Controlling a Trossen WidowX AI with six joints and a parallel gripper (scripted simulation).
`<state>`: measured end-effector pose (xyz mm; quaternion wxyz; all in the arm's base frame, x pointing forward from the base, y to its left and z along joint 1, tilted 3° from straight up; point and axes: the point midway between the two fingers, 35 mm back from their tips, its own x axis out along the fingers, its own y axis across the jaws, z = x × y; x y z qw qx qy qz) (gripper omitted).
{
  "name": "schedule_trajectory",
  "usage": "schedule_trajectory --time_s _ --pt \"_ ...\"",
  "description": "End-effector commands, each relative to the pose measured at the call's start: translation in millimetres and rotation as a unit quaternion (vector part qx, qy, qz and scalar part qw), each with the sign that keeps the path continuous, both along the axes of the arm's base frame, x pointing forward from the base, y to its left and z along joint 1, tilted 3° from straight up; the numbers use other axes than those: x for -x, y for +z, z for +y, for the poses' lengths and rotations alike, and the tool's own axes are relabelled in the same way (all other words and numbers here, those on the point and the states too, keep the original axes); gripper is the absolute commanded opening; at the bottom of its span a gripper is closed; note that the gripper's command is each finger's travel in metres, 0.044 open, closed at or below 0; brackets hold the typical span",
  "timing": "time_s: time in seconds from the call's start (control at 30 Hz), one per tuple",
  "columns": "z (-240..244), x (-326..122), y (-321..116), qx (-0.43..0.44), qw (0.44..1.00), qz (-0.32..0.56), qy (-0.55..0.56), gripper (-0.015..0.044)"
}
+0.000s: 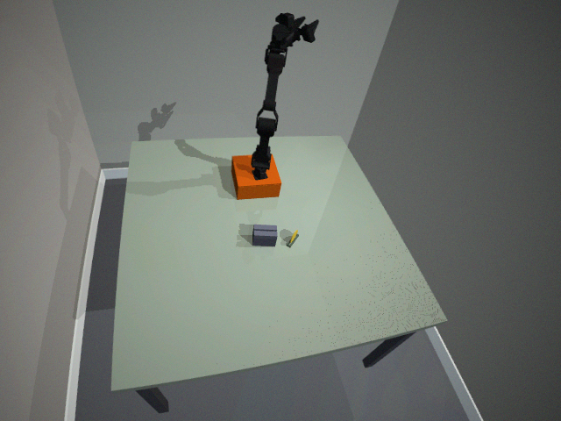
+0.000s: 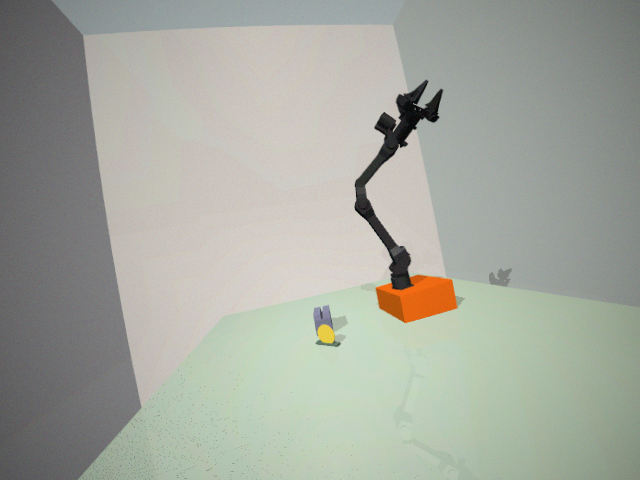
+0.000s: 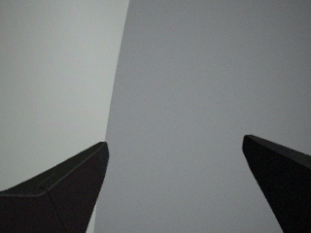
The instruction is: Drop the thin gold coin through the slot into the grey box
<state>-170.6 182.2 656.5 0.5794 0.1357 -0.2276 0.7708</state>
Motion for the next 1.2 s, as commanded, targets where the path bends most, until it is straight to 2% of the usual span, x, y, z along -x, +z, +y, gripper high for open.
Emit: schedule_trajectory --time_s 0.0,0.27,0.63,0.97,1.17 --pt "2 0 -1 0.001 1.0 -0.001 -0.002 0.0374" --pt "78 -2 -48 0.069 0.994 -0.032 -0.074 0.0164" --pt "174 -74 -119 0.177 0.967 -0.017 -0.18 0.0161" --pt "224 -185 -188 0.275 0.916 0.042 -0.288 0.0161" --pt "229 -270 -242 0.341 0.86 0.091 -0.368 0.0161"
